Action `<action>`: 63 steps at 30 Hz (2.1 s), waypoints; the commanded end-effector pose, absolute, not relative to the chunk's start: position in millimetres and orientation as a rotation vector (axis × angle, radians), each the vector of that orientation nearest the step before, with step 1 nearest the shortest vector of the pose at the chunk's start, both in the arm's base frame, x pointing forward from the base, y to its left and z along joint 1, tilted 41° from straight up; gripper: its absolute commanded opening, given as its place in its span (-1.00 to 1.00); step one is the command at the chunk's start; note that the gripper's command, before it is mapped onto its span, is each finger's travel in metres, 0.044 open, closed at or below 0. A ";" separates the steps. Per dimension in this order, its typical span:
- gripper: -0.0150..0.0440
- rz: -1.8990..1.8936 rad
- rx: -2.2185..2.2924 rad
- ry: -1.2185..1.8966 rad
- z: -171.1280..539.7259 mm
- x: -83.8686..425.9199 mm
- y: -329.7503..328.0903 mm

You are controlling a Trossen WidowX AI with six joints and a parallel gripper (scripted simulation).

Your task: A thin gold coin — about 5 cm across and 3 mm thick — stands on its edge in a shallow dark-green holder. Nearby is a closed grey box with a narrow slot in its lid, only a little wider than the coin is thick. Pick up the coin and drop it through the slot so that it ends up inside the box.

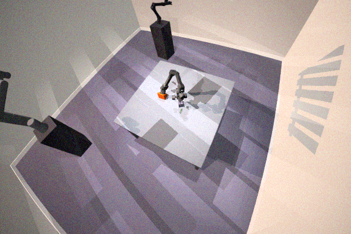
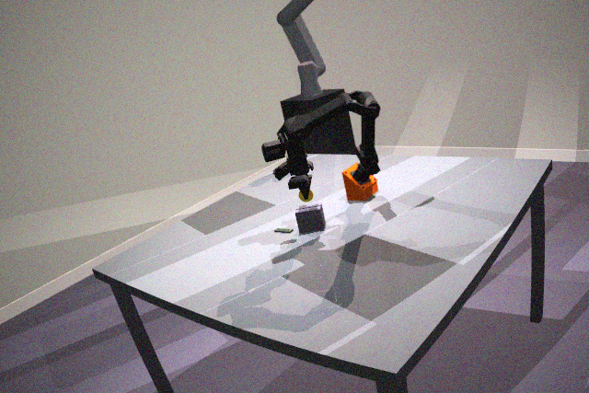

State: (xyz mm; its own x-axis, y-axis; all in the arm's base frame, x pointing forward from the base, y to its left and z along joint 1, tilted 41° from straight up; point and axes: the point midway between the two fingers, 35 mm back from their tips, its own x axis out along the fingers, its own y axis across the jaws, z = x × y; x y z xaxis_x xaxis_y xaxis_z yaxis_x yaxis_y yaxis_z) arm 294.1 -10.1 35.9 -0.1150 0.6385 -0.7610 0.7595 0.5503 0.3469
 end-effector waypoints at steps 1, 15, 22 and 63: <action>-0.49 -0.156 1.151 1.822 35.6 294.8 -10.7; -0.49 -0.159 1.153 1.822 31.8 295.3 -6.6; -0.49 -0.163 1.156 1.823 29.9 294.8 -4.3; 0.05 -0.160 1.147 1.822 23.1 293.5 0.7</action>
